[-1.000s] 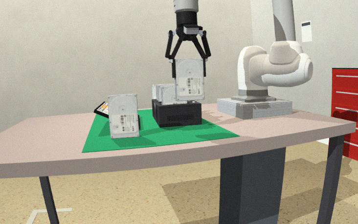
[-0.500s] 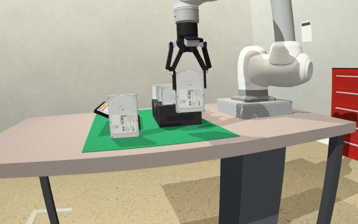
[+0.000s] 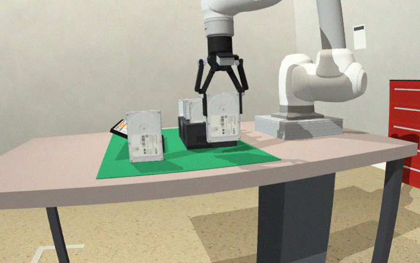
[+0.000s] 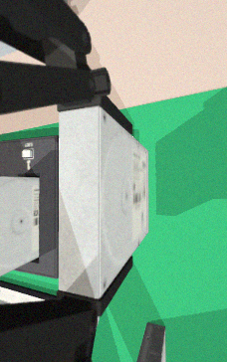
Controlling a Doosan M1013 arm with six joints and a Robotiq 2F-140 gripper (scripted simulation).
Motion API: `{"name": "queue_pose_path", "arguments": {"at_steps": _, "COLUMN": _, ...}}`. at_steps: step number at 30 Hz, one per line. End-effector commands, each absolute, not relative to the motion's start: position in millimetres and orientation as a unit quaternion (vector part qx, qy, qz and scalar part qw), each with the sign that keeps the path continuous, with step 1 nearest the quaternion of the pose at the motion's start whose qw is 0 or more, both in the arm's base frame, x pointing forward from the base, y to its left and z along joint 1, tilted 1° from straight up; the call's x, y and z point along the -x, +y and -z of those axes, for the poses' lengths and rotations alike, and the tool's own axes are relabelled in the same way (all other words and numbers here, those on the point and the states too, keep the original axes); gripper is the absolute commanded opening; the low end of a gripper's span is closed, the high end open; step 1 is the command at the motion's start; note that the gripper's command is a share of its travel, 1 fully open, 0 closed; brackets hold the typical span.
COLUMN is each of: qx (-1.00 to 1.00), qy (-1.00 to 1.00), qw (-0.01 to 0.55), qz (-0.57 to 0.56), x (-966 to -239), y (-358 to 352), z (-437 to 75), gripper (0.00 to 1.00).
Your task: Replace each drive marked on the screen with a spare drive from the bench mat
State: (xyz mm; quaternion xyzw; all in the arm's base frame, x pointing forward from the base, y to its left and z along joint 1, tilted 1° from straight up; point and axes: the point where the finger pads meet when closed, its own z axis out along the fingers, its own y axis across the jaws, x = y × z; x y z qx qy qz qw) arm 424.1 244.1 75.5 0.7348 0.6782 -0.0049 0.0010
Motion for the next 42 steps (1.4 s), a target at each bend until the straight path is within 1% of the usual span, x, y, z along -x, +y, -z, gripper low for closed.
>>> {"name": "queue_pose_path", "arguments": {"at_steps": 1, "qx": -0.735, "qy": 0.678, "qw": 0.001, "qz": 0.004, "x": -424.4, "y": 244.3, "z": -71.4, "gripper": 0.10}}
{"name": "queue_pose_path", "arguments": {"at_steps": 12, "qx": -0.735, "qy": 0.678, "qw": 0.001, "qz": 0.004, "x": -424.3, "y": 244.2, "z": -63.0, "gripper": 0.10}}
{"name": "queue_pose_path", "arguments": {"at_steps": 42, "qx": -0.735, "qy": 0.678, "qw": 0.001, "qz": 0.004, "x": -424.3, "y": 244.2, "z": -62.0, "gripper": 0.10}}
